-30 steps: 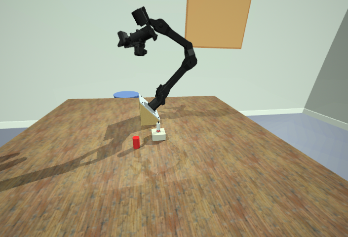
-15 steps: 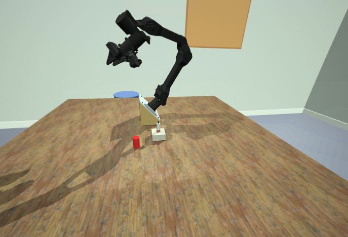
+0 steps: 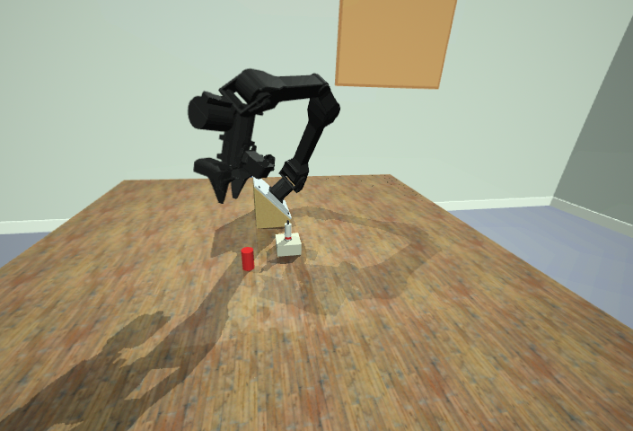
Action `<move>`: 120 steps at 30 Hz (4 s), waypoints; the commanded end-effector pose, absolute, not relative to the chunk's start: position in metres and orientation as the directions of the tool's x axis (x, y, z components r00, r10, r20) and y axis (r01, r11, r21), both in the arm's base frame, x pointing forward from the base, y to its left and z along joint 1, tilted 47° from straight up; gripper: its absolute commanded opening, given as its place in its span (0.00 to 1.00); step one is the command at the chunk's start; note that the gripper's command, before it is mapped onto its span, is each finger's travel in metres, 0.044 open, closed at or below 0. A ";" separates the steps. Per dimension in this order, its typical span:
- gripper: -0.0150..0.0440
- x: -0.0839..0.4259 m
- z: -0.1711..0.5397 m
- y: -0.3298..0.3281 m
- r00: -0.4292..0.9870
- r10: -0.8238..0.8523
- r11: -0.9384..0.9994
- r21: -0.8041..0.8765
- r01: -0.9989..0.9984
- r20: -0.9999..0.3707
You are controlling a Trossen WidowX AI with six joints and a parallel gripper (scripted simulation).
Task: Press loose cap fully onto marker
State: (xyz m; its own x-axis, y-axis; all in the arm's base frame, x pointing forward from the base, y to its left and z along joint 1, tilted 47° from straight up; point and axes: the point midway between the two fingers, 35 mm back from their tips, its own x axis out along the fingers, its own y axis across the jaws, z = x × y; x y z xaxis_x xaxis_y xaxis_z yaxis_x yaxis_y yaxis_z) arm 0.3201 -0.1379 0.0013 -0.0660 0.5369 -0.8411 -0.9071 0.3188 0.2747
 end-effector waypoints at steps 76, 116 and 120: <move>0.43 0.333 -0.085 -0.003 -0.106 0.713 0.325 0.460 -0.827 -0.694; 0.25 0.321 -0.004 -0.041 -0.108 0.711 0.325 0.461 -0.825 -0.695; 0.25 0.315 0.007 -0.039 -0.108 0.711 0.325 0.462 -0.825 -0.694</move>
